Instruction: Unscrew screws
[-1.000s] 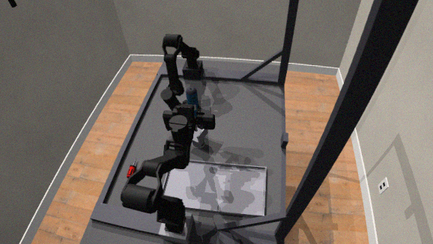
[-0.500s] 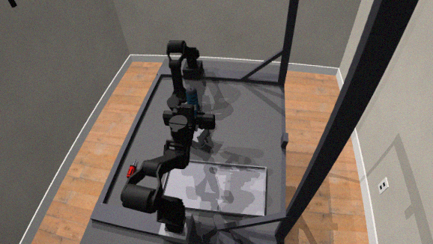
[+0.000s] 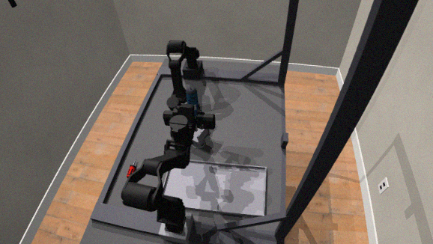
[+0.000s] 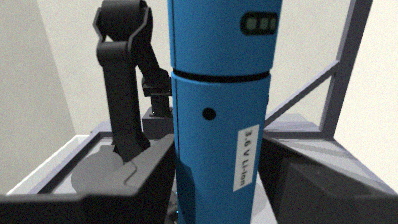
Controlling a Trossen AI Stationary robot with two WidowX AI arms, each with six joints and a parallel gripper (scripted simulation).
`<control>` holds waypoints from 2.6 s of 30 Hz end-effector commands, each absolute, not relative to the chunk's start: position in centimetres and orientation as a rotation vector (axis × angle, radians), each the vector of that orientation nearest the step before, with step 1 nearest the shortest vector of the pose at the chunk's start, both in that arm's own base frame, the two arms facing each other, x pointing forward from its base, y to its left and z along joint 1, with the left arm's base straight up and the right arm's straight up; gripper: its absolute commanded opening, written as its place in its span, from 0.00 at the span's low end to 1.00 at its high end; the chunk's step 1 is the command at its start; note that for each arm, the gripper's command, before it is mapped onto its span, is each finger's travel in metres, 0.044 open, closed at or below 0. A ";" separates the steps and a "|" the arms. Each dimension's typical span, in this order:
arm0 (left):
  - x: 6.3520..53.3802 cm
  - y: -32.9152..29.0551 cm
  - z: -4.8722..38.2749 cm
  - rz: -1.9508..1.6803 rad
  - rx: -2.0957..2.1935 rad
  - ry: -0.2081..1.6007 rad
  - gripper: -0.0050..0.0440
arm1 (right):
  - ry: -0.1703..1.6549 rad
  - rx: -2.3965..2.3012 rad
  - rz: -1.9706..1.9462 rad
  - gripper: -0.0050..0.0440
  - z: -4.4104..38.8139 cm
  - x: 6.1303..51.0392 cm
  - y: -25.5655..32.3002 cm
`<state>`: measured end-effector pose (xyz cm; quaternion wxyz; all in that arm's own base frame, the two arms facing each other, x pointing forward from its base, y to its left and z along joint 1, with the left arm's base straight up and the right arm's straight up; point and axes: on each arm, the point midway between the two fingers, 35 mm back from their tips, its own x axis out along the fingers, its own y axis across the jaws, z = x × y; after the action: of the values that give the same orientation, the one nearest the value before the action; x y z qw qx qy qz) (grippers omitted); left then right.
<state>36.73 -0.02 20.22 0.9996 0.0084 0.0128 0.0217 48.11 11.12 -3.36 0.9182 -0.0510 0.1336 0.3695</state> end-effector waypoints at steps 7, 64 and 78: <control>39.1 -0.7 21.2 0.045 0.013 -0.041 0.43 | 0.224 -0.120 0.757 0.59 -1.1 48.8 11.2; 40.2 -1.0 18.3 0.044 -0.014 -0.011 0.43 | 0.238 -0.116 0.758 0.59 -1.8 48.7 11.2; 39.8 -1.0 16.7 0.042 -0.001 -0.019 0.43 | 0.238 -0.116 0.758 0.59 -1.8 48.7 11.2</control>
<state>39.74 -1.25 15.83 0.9997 -0.0028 0.0126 0.0203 48.11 11.12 -3.36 0.9183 -0.0512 0.1333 0.3693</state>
